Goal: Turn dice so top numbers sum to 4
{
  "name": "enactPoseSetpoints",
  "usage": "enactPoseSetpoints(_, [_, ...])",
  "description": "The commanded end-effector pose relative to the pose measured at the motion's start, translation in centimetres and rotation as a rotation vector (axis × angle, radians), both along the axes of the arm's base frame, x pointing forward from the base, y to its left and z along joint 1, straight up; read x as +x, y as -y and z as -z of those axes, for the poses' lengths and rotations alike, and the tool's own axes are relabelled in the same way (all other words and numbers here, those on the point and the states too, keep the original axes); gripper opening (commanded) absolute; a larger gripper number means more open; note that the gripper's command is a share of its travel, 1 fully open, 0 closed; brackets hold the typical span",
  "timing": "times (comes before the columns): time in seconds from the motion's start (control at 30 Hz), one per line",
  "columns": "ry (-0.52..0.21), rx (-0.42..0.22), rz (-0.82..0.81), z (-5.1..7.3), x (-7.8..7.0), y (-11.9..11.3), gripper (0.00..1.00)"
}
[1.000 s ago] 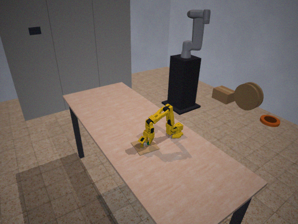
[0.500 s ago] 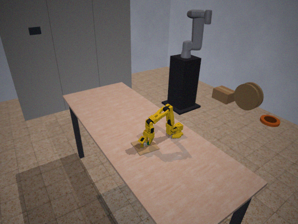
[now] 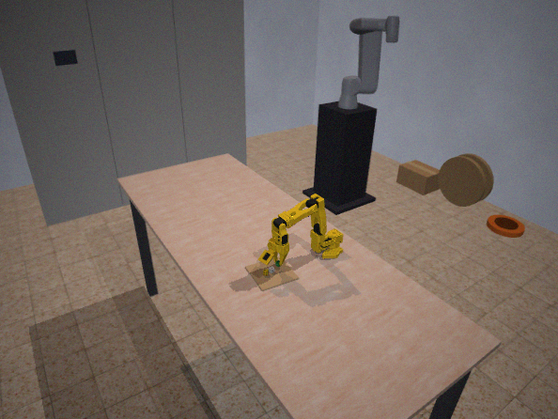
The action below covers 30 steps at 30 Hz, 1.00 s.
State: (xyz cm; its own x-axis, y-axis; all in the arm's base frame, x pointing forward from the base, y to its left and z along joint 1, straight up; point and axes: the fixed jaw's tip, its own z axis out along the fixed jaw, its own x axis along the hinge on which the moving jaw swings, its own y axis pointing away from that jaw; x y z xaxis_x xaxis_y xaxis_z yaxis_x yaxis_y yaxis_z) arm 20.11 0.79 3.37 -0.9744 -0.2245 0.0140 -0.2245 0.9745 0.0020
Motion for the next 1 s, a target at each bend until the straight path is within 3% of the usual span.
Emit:
enactPoseSetpoints(0.0, [0.067,0.001,-0.004,-2.3,0.7,-0.1,0.0])
enactPoseSetpoints(0.23, [0.067,0.002,-0.004,-3.5,0.5,-0.1,0.0])
enactPoseSetpoints(0.6, [0.081,0.001,0.009,-3.6,0.5,0.1,0.0])
enactPoseSetpoints(0.97, [0.261,-0.013,0.186,-3.7,0.1,3.0,0.0])
